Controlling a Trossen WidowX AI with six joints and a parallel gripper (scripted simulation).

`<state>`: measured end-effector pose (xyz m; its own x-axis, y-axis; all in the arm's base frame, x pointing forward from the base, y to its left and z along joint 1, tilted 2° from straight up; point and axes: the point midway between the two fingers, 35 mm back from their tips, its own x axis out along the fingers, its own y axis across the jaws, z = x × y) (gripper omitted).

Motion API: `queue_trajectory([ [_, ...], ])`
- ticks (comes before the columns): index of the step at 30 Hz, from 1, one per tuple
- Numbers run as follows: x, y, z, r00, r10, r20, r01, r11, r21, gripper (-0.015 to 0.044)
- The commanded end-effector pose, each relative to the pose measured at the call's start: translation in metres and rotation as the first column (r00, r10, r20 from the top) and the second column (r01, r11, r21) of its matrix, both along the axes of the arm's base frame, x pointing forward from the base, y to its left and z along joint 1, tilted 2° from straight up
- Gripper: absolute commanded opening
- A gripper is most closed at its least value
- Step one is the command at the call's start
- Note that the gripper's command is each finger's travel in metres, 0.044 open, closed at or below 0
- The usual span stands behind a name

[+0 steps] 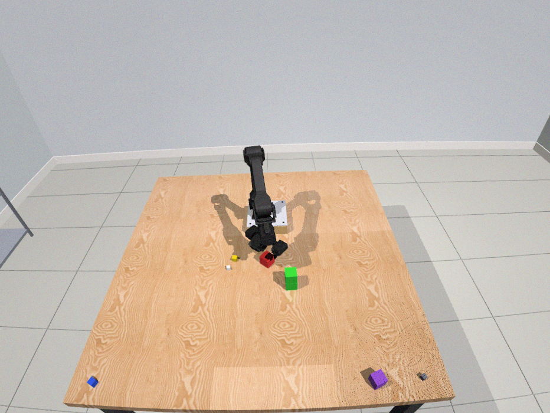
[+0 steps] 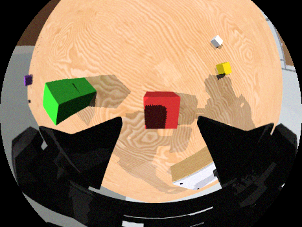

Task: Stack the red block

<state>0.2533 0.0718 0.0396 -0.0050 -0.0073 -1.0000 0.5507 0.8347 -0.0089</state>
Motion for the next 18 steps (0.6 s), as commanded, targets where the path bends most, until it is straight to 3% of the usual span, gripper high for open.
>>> queue_trajectory([
  [1,-0.002,-0.001,-0.006,1.000,0.004,-0.007,-0.004,1.000,-0.006,0.0440],
  [18,-0.001,-0.001,-0.033,1.000,0.004,-0.007,-0.004,1.000,-0.006,0.0440],
])
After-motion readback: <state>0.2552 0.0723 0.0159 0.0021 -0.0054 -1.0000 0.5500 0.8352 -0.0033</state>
